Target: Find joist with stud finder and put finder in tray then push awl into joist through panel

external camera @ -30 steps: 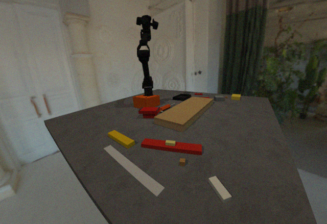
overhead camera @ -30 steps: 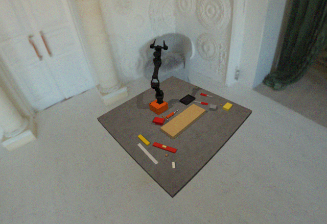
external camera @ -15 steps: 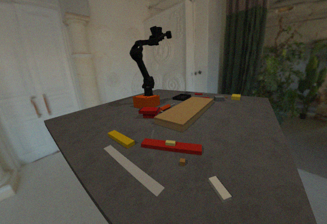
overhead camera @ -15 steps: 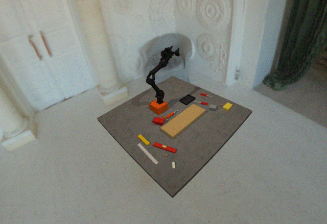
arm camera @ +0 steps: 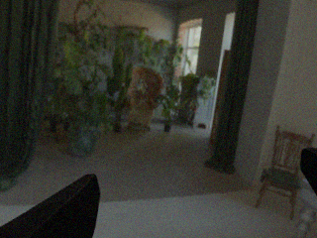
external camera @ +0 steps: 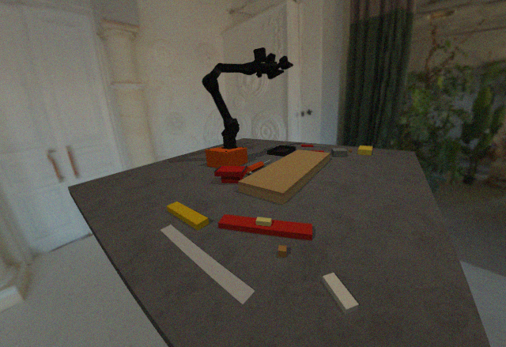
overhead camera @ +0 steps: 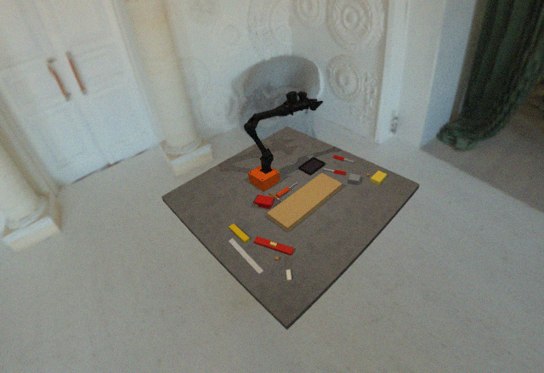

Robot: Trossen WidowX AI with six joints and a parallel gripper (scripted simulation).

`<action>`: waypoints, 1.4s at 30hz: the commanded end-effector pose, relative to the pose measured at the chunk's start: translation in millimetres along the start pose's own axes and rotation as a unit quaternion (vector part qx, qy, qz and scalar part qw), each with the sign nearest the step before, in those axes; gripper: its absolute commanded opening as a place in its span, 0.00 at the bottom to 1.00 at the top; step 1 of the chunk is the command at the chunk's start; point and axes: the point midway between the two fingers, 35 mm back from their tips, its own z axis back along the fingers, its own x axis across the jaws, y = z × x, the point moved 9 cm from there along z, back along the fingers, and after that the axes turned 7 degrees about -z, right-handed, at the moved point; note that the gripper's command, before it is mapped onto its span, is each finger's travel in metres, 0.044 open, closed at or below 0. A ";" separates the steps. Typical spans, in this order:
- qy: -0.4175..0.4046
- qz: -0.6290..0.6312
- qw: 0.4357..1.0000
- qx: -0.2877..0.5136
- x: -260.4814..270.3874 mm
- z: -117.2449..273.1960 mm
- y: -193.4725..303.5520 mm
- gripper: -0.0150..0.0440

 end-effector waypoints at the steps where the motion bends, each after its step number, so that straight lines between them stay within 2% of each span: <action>1: 0.065 0.050 0.994 0.072 -40.9 -8.7 30.3 1.00; 9: 0.182 0.111 0.950 0.230 -130.8 -1.5 90.5 1.00; 18: 0.273 0.117 0.863 0.408 -225.2 54.6 152.2 1.00; 30: 0.320 0.020 0.725 0.610 -302.3 191.4 220.6 1.00; 36: 0.312 -0.071 0.661 0.679 -308.7 275.1 248.5 1.00; 42: 0.286 -0.184 0.611 0.715 -290.0 357.3 271.5 1.00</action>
